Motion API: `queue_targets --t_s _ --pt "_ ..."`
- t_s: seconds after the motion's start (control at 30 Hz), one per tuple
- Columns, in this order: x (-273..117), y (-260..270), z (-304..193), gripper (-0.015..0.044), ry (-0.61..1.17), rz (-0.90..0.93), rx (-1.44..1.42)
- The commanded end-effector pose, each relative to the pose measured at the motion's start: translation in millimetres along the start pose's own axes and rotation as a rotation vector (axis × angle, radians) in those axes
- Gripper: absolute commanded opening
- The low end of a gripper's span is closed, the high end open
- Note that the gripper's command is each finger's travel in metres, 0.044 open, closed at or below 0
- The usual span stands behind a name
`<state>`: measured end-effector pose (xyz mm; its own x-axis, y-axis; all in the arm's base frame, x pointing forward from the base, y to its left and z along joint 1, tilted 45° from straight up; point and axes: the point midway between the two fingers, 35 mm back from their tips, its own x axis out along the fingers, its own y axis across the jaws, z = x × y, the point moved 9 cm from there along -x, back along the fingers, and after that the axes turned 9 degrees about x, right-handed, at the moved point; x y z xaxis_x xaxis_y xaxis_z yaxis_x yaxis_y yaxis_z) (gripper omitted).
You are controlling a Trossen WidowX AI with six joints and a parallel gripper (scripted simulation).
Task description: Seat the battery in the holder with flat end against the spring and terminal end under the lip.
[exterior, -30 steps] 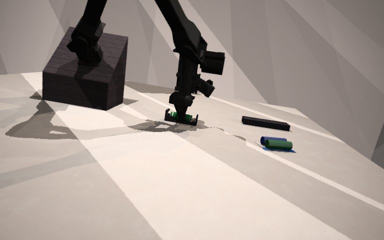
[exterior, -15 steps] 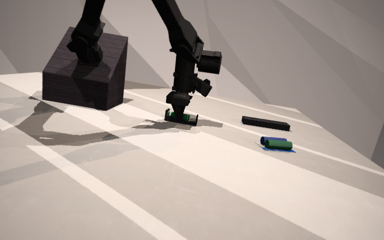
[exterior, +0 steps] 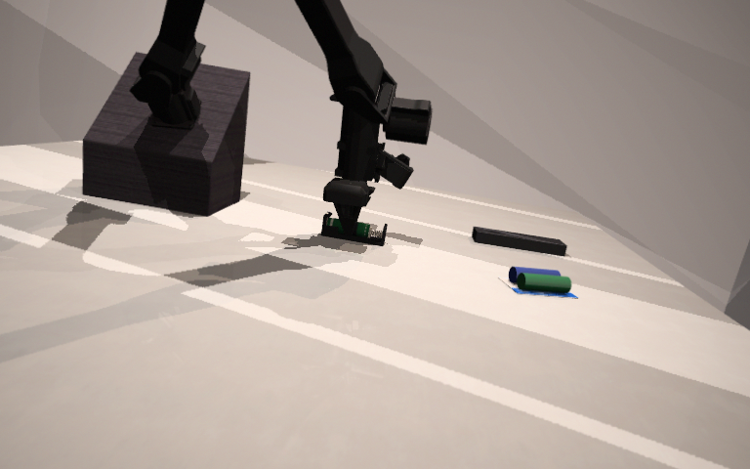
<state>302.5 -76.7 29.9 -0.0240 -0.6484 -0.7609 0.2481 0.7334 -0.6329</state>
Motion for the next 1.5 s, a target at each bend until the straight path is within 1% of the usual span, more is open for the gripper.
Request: queue_targets --t_s 0.0,0.13,0.6,0.67,0.87,0.93,1.47 --pt "0.4 0.2 -0.9 0.0072 0.000 0.000 -0.004" --pt "0.4 0.2 -0.9 0.0174 0.000 0.000 -0.004" --pt "-14.9 1.5 0.2 0.0174 0.000 0.001 0.000" --pt "-18.0 3.4 -0.9 0.0227 0.002 0.003 -0.009" --pt "-74.0 9.1 0.8 0.0384 0.001 0.006 -0.002" --pt "-86.8 9.6 -0.3 0.0437 0.001 0.005 0.000" --pt "-88.3 11.3 -2.3 0.0440 0.001 0.005 0.000"
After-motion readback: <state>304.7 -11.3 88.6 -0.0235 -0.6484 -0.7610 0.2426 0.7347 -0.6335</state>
